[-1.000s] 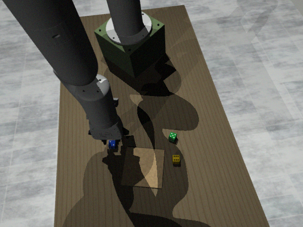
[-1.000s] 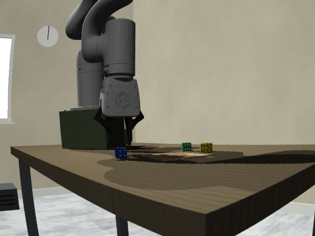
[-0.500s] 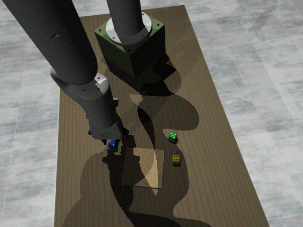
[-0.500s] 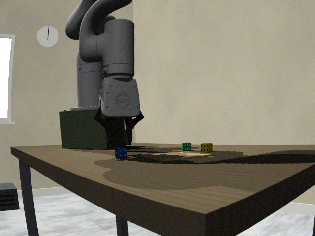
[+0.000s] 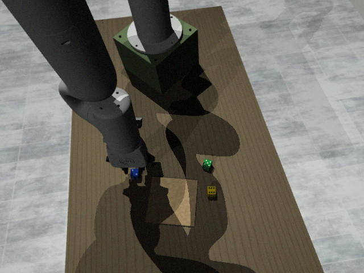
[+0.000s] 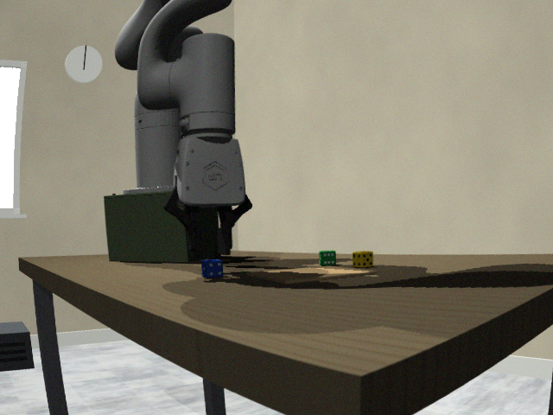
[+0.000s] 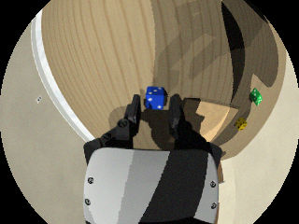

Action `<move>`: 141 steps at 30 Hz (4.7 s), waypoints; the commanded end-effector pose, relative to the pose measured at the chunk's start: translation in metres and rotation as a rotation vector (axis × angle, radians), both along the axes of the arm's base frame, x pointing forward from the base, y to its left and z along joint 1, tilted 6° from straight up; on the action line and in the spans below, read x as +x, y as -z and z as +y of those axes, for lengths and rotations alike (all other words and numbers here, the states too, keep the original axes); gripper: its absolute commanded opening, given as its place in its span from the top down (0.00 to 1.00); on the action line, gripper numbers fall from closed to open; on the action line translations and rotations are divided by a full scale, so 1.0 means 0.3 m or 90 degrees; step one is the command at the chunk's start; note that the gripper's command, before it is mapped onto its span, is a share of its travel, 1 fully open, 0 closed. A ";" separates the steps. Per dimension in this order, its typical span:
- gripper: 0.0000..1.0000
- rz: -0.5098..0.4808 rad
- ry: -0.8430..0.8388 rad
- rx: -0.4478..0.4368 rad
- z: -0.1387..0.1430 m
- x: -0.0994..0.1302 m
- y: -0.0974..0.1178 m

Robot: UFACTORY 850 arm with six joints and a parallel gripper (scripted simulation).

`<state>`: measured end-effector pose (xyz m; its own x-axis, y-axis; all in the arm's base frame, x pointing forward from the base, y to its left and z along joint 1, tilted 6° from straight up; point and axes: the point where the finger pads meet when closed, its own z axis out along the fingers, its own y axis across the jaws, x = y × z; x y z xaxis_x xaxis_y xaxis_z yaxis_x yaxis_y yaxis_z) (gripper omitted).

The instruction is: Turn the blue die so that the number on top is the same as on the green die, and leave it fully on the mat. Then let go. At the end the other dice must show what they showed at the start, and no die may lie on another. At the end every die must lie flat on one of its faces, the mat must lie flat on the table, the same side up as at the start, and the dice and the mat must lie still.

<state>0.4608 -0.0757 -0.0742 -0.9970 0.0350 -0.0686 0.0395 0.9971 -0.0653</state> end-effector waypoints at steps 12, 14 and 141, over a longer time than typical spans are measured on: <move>0.58 -0.002 0.000 0.001 0.000 0.004 -0.002; 0.58 -0.002 0.000 0.001 0.000 0.004 -0.002; 0.79 -0.002 0.000 0.001 -0.007 0.011 0.093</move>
<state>0.4634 -0.0776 -0.1027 -0.9969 0.0349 -0.0698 0.0394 0.9972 -0.0642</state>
